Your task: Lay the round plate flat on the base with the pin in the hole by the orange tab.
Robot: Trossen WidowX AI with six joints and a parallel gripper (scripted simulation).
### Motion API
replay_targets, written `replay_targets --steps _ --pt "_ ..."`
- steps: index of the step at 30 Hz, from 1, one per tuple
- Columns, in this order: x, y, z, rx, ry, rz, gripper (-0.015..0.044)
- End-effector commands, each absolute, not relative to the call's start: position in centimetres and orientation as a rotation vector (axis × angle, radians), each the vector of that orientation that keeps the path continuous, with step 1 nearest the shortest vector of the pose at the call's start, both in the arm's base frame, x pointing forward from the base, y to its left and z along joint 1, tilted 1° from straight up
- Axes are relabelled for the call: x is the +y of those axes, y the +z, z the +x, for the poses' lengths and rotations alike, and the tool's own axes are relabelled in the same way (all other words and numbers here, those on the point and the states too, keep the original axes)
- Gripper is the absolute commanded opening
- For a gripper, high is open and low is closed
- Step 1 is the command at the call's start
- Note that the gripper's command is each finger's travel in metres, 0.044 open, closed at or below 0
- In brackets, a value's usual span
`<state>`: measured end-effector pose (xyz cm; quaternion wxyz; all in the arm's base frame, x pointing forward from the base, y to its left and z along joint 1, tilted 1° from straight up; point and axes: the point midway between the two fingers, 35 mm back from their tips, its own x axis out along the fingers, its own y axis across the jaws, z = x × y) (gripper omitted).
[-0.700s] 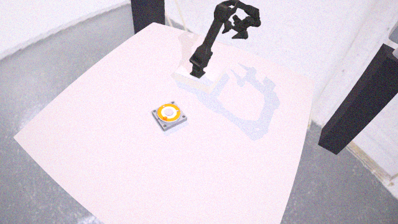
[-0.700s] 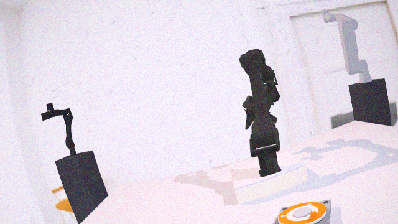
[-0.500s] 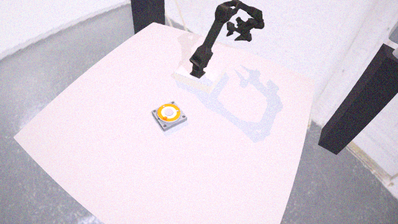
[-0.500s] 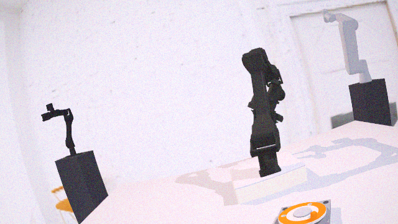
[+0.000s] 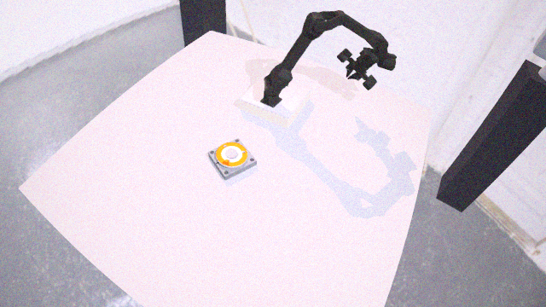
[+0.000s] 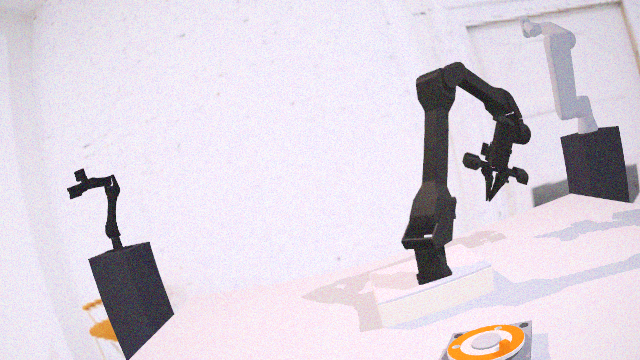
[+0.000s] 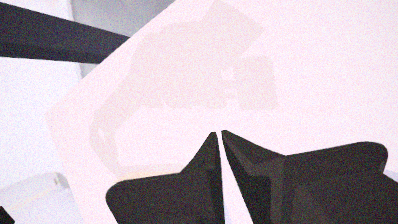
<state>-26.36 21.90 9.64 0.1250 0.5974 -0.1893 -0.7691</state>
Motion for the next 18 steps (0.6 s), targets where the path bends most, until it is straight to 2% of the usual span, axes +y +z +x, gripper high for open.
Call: replay_targets --steps 1,6,11,14,18 --pt "26.6 9.4 -21.1 -0.822 -2.378 1.847 0.0" --pt "29.4 9.0 -16.2 -1.017 -2.451 1.942 0.0" --pt "32.4 8.6 -8.4 -1.426 -2.54 2.022 0.0" --pt "32.7 8.5 -6.5 -1.543 -2.589 1.97 0.0" --pt "33.3 8.2 0.5 -1.96 -2.608 1.971 0.0"
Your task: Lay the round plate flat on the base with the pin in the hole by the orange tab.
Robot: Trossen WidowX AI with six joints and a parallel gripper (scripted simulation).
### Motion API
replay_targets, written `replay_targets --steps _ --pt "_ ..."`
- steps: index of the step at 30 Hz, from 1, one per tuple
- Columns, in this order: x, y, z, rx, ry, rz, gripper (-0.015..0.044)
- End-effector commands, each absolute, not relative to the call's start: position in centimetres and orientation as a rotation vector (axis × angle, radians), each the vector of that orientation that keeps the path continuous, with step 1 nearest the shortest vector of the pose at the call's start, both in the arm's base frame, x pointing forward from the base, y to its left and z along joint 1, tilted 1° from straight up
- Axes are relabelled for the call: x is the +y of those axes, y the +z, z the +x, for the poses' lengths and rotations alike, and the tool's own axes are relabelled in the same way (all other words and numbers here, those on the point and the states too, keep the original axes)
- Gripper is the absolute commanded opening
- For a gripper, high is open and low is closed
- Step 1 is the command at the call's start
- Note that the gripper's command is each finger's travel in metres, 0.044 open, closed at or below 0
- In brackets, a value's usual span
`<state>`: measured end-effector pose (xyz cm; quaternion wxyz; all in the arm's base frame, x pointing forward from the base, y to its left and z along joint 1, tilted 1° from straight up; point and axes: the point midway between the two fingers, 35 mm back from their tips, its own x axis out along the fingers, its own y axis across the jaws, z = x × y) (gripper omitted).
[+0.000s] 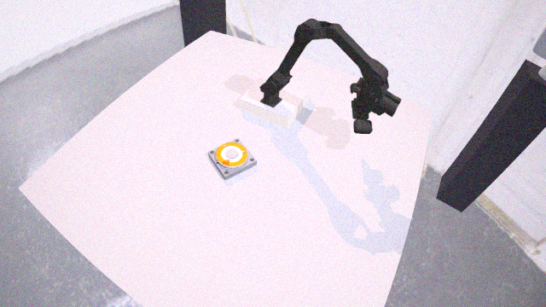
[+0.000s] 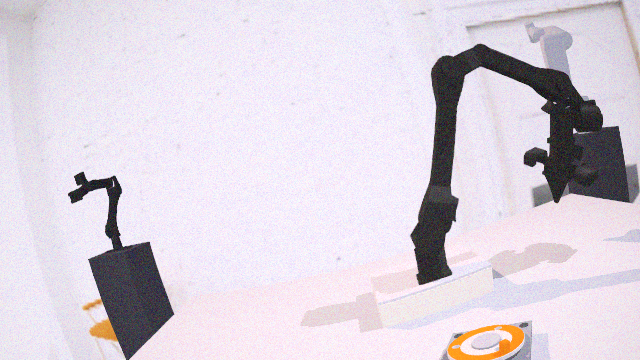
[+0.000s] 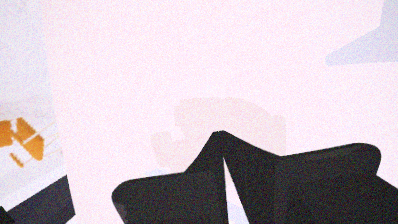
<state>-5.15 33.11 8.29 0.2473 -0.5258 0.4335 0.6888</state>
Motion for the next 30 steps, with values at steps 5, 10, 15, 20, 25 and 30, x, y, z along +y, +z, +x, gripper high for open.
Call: replay_targets --steps 5,10,15,20,25,30 --pt "32.1 8.0 6.5 1.355 1.48 -1.145 0.0" --pt "29.5 7.7 12.9 1.438 1.237 -0.989 0.0" --pt "25.5 7.3 19.1 1.512 0.988 -0.79 0.0" --pt "22.0 7.2 23.4 1.549 0.779 -0.626 0.0" --pt "15.7 7.3 28.9 1.573 0.451 -0.372 0.0" --pt "10.6 7.5 31.7 1.568 0.223 -0.198 0.0"
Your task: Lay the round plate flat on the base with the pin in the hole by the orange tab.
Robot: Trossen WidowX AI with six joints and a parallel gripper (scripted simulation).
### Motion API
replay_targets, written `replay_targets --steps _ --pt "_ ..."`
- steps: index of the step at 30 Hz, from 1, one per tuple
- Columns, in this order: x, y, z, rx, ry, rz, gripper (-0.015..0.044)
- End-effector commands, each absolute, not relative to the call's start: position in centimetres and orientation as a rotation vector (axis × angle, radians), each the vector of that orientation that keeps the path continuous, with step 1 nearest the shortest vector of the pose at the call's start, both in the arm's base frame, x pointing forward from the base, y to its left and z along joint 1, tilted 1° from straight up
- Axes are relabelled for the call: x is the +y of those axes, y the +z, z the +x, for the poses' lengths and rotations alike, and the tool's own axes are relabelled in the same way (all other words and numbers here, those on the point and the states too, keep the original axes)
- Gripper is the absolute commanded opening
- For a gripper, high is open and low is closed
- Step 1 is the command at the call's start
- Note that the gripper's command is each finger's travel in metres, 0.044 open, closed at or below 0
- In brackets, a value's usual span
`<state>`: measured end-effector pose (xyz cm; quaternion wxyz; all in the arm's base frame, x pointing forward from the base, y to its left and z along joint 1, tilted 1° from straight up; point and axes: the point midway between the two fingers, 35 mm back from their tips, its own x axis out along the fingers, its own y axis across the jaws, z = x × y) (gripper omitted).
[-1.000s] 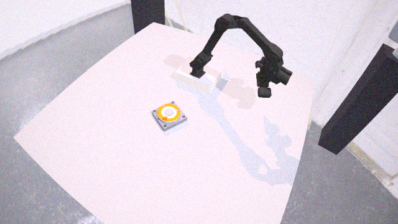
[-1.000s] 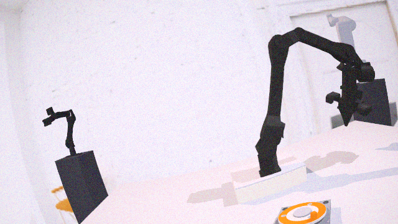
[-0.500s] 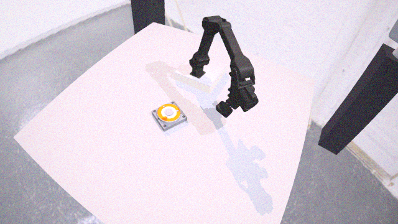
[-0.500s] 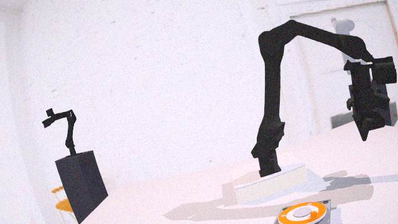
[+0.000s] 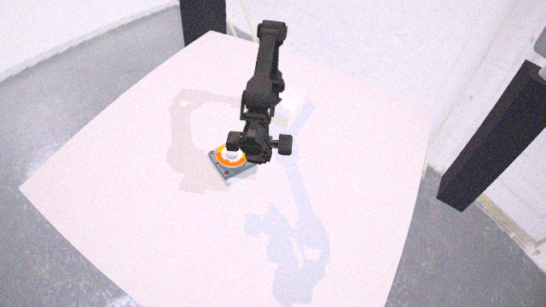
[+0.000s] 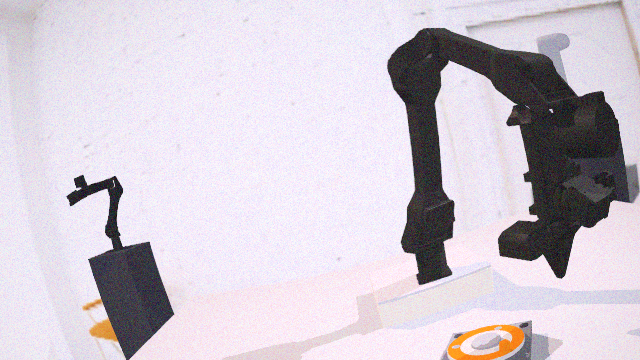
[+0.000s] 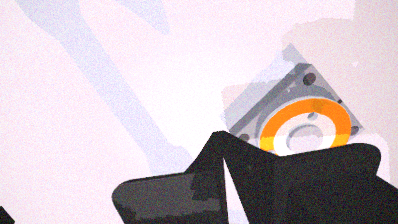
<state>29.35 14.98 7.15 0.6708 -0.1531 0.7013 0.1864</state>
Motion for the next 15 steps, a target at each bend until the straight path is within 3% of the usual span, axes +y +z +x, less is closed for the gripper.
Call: replay_targets --steps 1,15 --pt "9.0 7.5 32.4 1.564 0.156 -0.147 0.0" --pt "6.7 6.8 33.2 1.555 0.062 -0.075 0.0"
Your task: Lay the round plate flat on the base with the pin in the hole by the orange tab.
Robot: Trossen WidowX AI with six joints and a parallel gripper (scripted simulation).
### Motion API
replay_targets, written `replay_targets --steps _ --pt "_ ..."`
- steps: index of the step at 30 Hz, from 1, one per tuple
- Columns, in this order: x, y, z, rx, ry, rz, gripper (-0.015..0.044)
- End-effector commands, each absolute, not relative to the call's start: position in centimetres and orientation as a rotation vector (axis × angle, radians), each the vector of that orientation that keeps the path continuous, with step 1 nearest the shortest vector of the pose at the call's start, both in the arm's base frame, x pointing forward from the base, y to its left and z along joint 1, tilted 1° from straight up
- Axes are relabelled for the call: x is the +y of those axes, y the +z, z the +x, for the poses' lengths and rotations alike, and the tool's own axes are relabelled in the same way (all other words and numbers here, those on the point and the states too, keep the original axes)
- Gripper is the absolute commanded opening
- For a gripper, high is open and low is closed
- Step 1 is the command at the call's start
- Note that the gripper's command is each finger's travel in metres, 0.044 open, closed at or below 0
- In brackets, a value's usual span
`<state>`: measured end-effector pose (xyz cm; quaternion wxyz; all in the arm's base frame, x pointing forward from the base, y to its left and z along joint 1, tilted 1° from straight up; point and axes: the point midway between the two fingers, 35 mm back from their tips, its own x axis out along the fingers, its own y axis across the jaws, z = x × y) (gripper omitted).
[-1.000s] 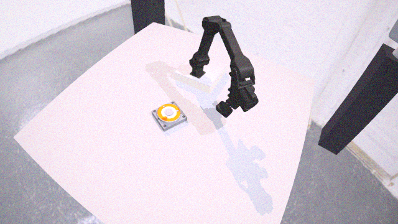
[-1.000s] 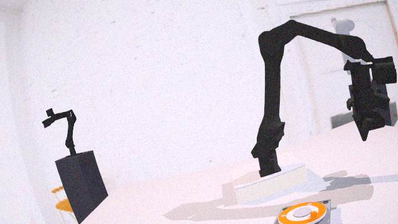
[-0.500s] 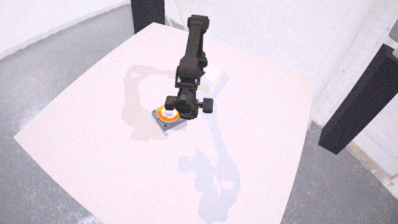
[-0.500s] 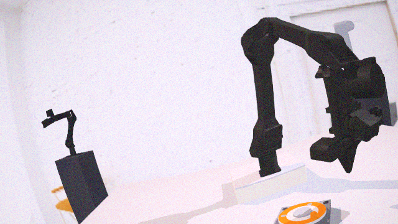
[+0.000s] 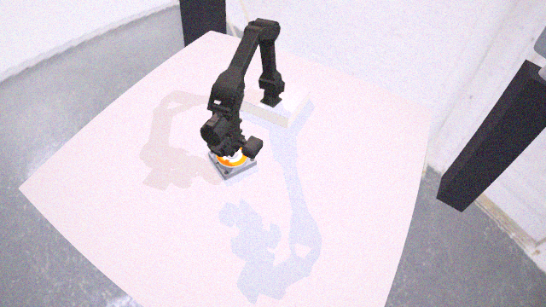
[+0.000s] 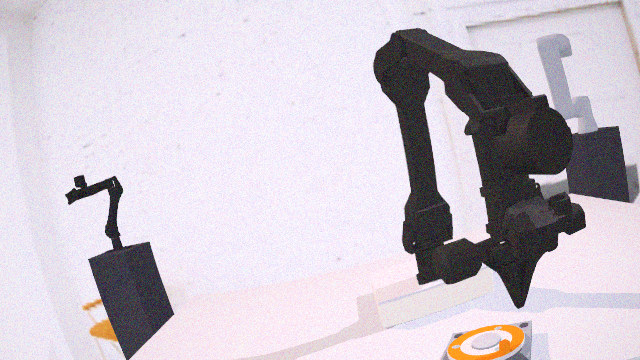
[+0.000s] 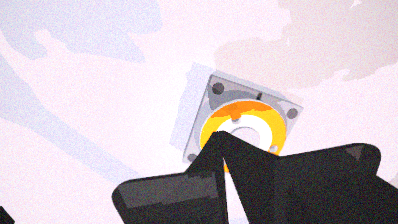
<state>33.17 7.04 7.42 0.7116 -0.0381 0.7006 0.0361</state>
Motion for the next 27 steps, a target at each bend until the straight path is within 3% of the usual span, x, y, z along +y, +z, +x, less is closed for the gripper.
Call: replay_targets --steps 1,8,27 --pt "6.7 6.3 33.3 1.555 0.062 -0.075 0.0" --pt "6.5 2.8 33.3 1.555 0.062 -0.075 0.0" --pt "5.2 2.8 34.0 1.554 0.061 -0.076 0.0"
